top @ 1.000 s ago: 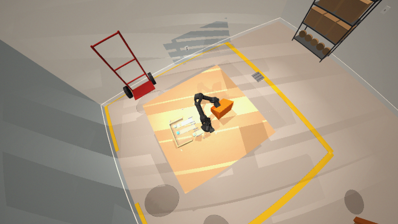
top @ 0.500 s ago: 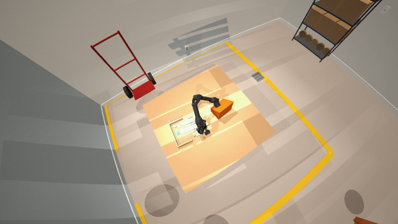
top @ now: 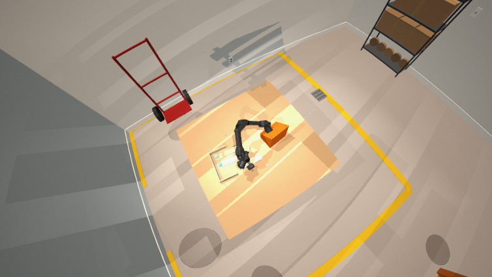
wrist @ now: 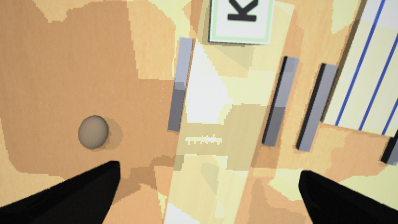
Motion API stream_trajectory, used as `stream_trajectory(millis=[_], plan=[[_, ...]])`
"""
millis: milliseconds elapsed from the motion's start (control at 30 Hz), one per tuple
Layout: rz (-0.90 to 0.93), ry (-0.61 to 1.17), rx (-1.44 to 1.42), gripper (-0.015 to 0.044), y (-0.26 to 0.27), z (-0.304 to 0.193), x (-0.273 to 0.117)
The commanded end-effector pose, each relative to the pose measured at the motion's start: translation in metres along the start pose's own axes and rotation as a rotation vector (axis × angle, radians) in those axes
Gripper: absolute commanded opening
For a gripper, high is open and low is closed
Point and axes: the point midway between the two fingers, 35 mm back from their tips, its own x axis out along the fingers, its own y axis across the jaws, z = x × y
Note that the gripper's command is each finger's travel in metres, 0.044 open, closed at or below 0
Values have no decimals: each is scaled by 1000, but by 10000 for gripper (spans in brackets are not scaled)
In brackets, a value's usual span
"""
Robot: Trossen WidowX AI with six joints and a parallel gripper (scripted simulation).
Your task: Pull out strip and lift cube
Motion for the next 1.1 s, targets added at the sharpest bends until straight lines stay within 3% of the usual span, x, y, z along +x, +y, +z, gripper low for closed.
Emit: stream_trajectory(millis=[0,600,833,1067], plan=[[-4,-6,-6,440,-2,15,-2],[-5,-8,-4,440,-11,78,-11],[-5,-8,-4,256,-11,79,-3],[-5,-8,-4,250,-11,79,9]])
